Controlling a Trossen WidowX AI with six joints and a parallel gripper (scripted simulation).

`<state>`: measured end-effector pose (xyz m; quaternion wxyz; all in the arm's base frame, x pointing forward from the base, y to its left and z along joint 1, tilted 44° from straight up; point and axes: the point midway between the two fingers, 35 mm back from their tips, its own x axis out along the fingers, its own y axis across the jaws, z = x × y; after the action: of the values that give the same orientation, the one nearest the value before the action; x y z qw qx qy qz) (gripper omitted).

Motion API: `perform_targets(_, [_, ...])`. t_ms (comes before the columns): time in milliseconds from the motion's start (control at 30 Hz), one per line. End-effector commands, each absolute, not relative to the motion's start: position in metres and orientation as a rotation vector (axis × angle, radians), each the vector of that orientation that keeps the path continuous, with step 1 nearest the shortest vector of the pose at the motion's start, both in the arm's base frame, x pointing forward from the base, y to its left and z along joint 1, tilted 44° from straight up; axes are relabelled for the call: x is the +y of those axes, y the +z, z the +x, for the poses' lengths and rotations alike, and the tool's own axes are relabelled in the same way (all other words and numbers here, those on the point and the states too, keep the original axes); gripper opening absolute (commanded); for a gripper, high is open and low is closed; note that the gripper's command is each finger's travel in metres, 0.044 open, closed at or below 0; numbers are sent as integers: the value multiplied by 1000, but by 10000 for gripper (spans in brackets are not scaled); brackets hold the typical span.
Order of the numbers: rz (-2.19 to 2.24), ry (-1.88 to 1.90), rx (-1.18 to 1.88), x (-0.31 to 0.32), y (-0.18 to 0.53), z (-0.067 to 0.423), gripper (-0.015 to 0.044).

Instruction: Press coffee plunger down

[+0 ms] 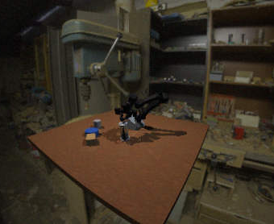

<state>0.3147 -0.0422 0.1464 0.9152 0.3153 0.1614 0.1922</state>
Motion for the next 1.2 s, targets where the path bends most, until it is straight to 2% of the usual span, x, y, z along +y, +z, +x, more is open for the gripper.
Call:
perform_targets(0, [675, 418, 361, -36, 140, 314, 123])
perform_targets(1167, [665, 410, 350, -41, 141, 317, 123])
